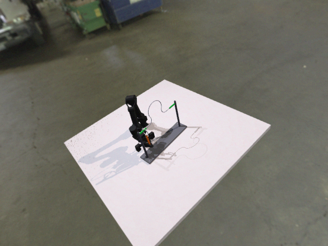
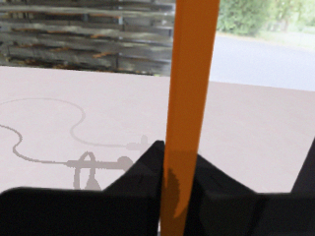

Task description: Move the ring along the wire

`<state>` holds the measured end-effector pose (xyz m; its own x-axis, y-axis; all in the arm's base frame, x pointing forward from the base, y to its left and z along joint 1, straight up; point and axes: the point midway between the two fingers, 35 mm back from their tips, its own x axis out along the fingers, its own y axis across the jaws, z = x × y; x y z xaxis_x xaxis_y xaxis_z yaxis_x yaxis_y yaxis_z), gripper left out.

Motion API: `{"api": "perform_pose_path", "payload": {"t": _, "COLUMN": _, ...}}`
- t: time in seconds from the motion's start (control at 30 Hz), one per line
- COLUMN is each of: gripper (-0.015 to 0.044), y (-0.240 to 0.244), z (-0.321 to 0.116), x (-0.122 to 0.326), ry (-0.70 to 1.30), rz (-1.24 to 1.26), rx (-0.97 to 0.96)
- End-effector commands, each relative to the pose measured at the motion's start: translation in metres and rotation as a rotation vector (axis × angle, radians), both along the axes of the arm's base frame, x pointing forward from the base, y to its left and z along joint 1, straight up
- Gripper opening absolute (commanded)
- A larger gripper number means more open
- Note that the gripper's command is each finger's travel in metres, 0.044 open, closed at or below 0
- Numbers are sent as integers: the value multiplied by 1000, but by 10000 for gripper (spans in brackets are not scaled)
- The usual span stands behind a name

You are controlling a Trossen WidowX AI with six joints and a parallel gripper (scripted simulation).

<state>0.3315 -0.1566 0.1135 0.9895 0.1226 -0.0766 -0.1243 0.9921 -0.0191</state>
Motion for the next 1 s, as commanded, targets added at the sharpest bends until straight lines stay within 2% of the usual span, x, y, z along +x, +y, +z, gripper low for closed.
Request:
{"api": "perform_pose_path", "payload": {"t": 0.0, "gripper": -150, "y": 0, "z": 0, "x": 0, "ry": 0, "rz": 0, "rx": 0}}
{"api": "perform_pose_path", "payload": {"t": 0.43, "gripper": -150, "y": 0, "z": 21, "x": 0, "ry": 0, "rz": -1, "rx": 1}}
{"api": "perform_pose_path", "payload": {"t": 0.97, "gripper": -150, "y": 0, "z": 21, "x": 0, "ry": 0, "rz": -1, "rx": 1}}
